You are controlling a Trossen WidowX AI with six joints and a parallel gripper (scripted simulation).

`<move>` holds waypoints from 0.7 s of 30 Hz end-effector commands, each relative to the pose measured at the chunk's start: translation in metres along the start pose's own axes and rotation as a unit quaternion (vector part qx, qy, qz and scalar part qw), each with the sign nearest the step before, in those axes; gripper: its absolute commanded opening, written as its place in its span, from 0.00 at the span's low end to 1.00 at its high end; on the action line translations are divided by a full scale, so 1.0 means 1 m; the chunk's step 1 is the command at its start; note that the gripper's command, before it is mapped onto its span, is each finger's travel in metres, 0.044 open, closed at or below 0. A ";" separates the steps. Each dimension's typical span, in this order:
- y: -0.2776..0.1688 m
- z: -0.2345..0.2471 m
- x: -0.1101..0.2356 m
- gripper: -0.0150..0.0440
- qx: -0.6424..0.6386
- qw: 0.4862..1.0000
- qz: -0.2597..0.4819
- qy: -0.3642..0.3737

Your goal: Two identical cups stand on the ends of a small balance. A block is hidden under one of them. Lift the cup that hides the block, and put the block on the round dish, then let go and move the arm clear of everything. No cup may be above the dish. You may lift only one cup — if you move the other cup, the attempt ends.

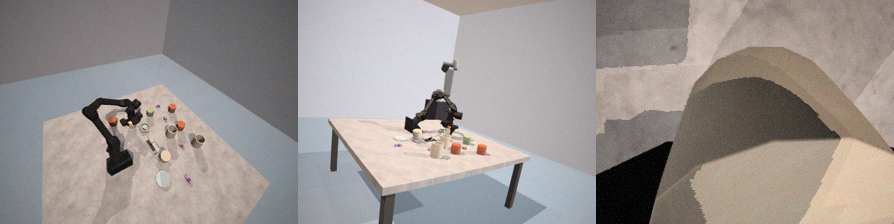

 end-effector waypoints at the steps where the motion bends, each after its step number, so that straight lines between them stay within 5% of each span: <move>1: 0.000 0.000 0.000 0.57 0.001 1.000 0.001 0.000; 11: 0.000 0.001 0.009 1.00 0.002 1.000 -0.001 0.000; 15: 0.001 0.000 0.051 1.00 -0.001 1.000 -0.003 0.000; 21: 0.002 0.001 0.054 0.96 -0.003 1.000 -0.005 0.002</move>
Point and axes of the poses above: the point midway between the two fingers, 35 mm back from their tips, its own x axis back along the fingers, its own z axis across the jaws, y = z × x, the point moved 2 cm from there along x, back along the fingers, and after that the axes turned 6 degrees about x, right-handed, at the moved point
